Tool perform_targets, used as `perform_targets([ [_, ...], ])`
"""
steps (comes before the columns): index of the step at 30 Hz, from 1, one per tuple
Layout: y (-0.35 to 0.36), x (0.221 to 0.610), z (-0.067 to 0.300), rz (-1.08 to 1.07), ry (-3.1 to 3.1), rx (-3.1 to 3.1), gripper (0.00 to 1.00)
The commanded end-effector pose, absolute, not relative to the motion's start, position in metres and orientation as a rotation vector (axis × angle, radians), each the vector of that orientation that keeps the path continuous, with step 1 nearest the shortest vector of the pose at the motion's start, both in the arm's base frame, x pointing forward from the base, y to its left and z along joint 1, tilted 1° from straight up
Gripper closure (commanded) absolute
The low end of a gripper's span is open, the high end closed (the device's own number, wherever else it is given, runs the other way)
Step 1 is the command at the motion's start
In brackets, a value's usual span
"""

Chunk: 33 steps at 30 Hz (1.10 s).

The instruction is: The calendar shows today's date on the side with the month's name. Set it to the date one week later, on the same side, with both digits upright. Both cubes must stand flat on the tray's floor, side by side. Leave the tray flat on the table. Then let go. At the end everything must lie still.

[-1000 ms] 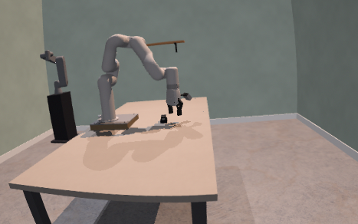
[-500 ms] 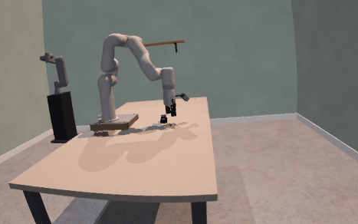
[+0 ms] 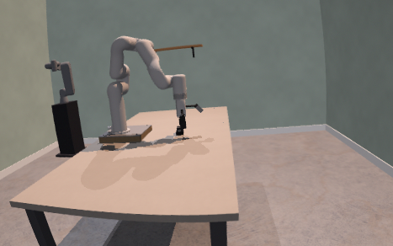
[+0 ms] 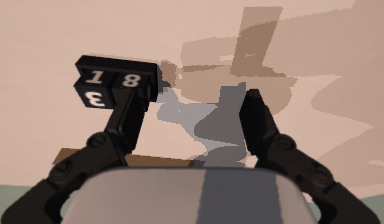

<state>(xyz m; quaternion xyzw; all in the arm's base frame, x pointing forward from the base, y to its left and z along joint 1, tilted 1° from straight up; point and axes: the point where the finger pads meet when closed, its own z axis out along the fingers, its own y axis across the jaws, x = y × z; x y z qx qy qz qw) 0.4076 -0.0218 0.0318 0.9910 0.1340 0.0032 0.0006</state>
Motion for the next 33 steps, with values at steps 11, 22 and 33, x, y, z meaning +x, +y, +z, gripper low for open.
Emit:
perform_targets([
  [11, -0.032, 0.380, 0.032, 0.018, -0.036, 3.140, 0.00],
  [22, -0.039, 0.361, 0.032, 0.019, -0.203, 3.134, 0.00],
  [33, -0.046, 0.340, 0.032, 0.019, -0.407, 3.115, 0.00],
])
